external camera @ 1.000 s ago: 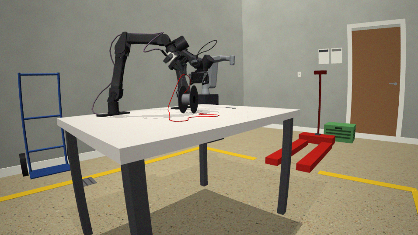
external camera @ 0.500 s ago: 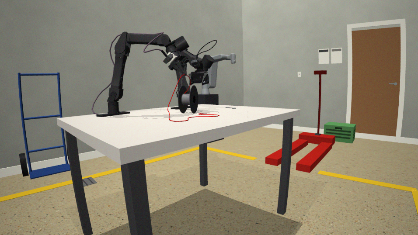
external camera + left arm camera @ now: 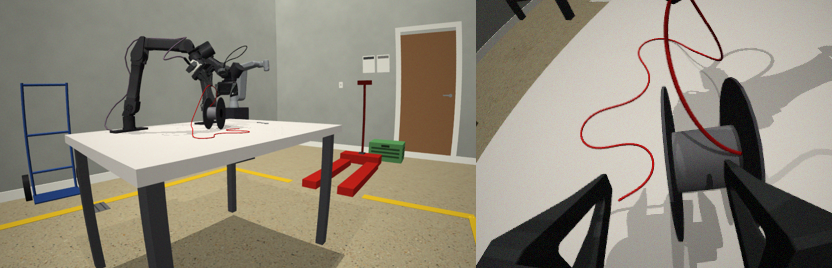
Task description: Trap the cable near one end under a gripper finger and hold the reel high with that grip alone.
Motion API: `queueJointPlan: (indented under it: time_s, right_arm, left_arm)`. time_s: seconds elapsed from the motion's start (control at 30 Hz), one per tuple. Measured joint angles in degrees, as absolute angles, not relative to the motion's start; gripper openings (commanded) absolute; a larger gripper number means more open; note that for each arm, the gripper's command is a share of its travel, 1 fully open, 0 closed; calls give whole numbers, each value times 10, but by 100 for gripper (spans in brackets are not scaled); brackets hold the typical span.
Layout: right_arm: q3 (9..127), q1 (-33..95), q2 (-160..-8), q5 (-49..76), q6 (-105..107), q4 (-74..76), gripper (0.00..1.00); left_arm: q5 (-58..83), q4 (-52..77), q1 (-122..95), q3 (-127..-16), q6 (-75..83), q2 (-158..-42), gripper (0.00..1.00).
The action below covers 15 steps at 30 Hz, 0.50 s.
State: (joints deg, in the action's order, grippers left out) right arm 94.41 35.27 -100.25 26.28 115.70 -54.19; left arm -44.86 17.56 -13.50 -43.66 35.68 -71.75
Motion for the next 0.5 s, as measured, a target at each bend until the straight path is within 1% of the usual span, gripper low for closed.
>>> queueJointPlan:
  time_s: [0.5]
  right_arm:
    - [942, 353, -1003, 263, 1157, -539, 0]
  left_arm:
    - [-449, 176, -136, -437, 357, -717, 75]
